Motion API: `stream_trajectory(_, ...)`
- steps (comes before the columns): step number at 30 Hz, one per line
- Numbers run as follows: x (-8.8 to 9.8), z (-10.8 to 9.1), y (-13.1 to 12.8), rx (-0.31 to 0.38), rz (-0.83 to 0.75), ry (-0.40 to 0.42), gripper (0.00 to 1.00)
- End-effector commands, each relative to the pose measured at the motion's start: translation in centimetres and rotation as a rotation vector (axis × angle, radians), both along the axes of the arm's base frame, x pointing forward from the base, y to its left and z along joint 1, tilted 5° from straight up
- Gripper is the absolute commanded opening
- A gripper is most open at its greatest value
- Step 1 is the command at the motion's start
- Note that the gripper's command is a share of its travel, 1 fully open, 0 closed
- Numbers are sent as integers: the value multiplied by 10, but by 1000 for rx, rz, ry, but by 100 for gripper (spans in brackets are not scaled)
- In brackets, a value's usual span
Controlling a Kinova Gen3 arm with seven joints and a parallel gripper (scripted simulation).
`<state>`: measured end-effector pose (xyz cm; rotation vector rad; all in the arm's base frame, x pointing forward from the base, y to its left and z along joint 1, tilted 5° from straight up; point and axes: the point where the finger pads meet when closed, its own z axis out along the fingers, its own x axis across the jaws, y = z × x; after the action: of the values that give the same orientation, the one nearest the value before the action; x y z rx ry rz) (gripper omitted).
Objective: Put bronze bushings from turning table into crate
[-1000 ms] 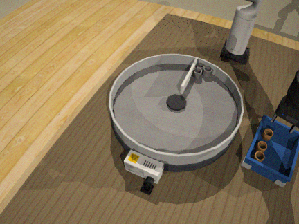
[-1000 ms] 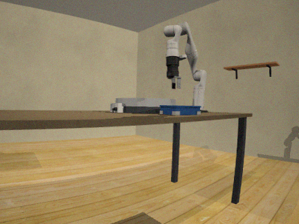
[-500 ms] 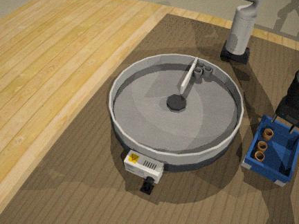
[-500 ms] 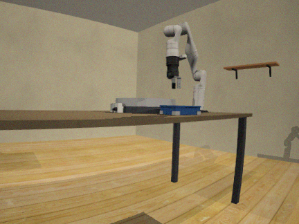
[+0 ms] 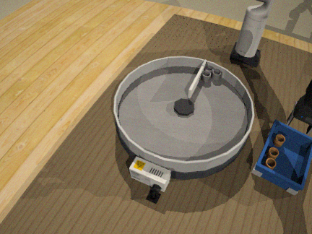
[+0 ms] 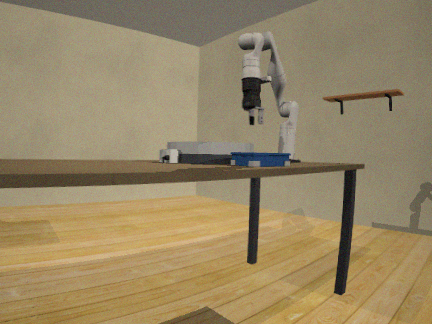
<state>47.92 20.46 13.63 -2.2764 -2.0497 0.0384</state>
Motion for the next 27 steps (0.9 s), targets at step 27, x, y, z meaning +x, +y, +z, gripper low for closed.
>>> stream_trajectory(27, -2, 17, 3, 10, 129, -10, 100)
